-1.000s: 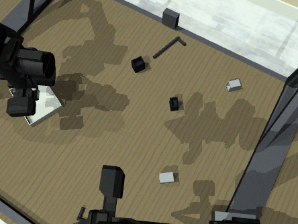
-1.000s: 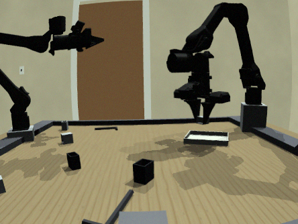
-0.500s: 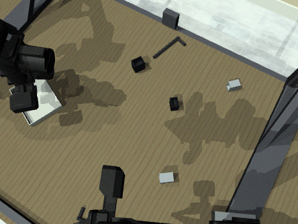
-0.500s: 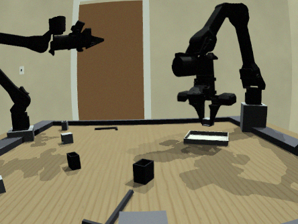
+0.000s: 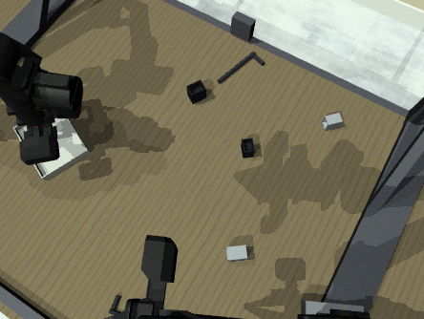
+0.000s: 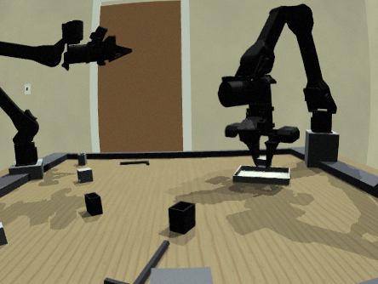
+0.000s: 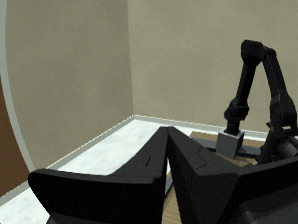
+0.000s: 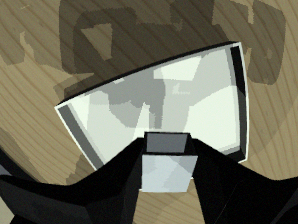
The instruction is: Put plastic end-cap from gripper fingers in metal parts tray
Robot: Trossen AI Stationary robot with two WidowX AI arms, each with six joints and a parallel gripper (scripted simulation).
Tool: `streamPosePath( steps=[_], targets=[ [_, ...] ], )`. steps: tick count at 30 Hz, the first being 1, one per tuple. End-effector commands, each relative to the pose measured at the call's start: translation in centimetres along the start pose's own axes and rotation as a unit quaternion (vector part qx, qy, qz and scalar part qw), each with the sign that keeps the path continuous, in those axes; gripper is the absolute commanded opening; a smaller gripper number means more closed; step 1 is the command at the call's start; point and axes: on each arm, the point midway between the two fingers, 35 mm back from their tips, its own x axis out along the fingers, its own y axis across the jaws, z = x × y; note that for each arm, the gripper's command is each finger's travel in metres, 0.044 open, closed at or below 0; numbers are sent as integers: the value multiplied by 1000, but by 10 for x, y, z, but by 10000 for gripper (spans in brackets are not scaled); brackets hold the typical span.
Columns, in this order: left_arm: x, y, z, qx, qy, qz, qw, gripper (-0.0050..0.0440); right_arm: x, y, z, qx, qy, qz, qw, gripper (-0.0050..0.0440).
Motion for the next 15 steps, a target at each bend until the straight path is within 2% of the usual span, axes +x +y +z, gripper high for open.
streamPosePath(
  steps=[1,15],
  targets=[
    [-1,0,6,2,-6,-1,1000,0,-2,-2,3,-2,-7,-6,1000,0],
    [-1,0,6,2,-6,-1,1000,0,20,-2,5,-4,-4,-6,1000,0]
  ],
)
